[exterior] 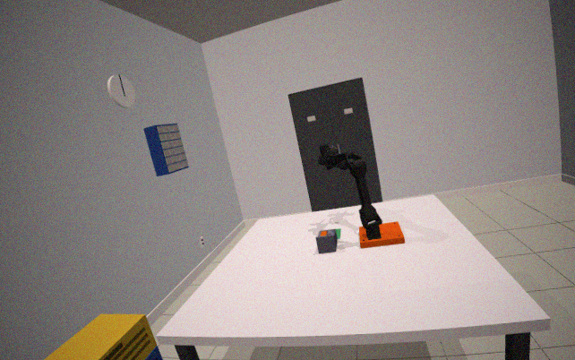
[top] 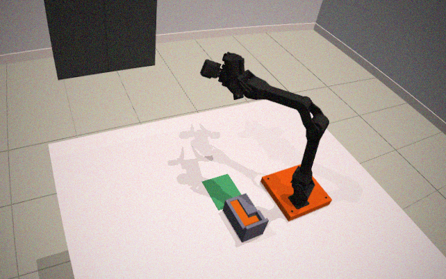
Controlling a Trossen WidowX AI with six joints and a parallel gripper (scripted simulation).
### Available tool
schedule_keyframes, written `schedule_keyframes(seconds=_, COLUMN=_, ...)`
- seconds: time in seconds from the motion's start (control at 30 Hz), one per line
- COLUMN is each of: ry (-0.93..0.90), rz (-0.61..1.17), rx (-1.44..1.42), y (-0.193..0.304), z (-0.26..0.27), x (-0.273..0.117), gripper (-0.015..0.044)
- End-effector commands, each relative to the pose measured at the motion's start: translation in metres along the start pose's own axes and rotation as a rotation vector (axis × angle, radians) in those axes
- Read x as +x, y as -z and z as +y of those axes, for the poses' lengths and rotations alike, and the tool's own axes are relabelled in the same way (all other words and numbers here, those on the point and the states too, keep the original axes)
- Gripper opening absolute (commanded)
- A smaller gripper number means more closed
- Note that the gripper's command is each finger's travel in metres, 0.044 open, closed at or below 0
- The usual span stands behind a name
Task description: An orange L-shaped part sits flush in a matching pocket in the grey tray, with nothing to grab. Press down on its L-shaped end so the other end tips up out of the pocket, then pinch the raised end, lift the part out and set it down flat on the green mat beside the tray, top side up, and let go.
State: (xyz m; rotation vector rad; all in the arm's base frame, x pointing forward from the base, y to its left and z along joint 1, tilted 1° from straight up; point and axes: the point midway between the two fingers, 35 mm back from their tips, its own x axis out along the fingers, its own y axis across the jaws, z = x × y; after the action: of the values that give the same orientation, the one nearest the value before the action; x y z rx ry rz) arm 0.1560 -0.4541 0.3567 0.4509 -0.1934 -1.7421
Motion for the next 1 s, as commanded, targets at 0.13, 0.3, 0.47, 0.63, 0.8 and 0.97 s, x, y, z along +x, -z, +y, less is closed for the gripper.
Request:
schedule_keyframes(seconds=0.13, ry=-0.262, rz=0.321, rx=-0.301, y=0.101, z=0.062, x=-0.089, gripper=0.0180)
schedule_keyframes(seconds=0.3, ry=-0.418, rz=0.508, rx=-0.505, y=0.160, z=0.076, x=-0.155, gripper=0.0180)
schedule_keyframes(seconds=0.47, ry=-0.579, rz=0.685, rx=-0.725, y=0.210, z=0.071, x=-0.228, gripper=0.0180)
schedule_keyframes(seconds=0.63, ry=-0.730, rz=0.857, rx=-0.965, y=0.249, z=0.045, x=-0.304, gripper=0.0180)
schedule_keyframes(seconds=0.8, ry=-0.869, rz=1.022, rx=-1.232, y=0.274, z=-0.002, x=-0.376, gripper=0.0180)
schedule_keyframes(seconds=0.97, ry=-0.986, rz=1.178, rx=-1.532, y=0.281, z=-0.066, x=-0.437, gripper=0.0180)
